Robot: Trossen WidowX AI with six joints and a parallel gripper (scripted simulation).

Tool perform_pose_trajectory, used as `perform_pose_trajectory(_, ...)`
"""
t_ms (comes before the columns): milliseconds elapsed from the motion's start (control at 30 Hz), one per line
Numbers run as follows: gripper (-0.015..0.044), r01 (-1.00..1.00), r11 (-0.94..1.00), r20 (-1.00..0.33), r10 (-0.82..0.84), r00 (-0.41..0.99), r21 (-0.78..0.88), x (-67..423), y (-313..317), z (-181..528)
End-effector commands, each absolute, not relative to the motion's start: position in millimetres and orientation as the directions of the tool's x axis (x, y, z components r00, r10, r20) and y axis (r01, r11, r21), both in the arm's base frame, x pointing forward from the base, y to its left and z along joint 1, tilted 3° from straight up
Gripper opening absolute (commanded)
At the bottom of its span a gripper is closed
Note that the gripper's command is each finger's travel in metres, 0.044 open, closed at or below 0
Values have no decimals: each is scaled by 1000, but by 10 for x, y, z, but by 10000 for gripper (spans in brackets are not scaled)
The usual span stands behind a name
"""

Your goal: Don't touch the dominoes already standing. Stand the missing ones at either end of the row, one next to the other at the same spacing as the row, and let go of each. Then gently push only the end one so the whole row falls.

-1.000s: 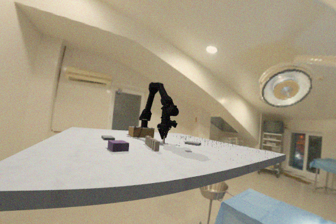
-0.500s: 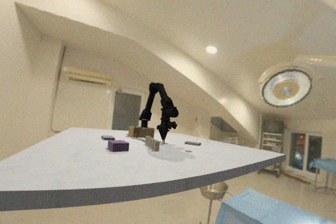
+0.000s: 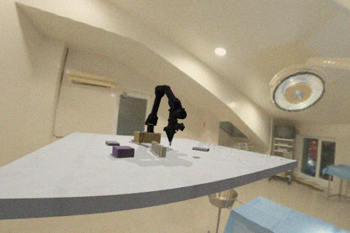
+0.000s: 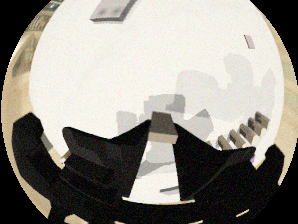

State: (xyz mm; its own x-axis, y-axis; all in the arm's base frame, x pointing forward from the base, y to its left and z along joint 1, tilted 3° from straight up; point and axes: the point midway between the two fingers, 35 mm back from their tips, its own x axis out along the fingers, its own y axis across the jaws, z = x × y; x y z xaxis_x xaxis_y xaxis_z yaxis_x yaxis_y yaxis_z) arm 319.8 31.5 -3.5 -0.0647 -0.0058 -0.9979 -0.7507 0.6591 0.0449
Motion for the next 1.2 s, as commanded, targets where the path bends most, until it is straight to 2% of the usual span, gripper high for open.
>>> perform_pose_trajectory(0,107,-753,658,-1000,0,-19,14,3309,324,627)
perform_pose_trajectory(100,107,-752,659,-1000,-1,-20,14,3255,315,1023)
perform_pose_trajectory(267,107,-752,659,-1000,-2,-20,14,3248,314,1057)
perform_pose_trajectory(333,107,-696,718,-1000,-2,-20,12,3246,214,1057)
perform_pose_trajectory(467,107,-277,961,-1000,-5,-20,1,3165,-372,1061)
perform_pose_trajectory(533,107,-24,1000,-1000,-7,-21,-6,3080,-668,1063)
perform_pose_trajectory(600,107,139,990,-1000,-8,-22,-11,3012,-849,1064)
perform_pose_trajectory(933,107,159,987,-1000,-8,-22,-11,3005,-872,1054)
perform_pose_trajectory(1167,107,159,987,-1000,-8,-21,-11,3057,-892,665)
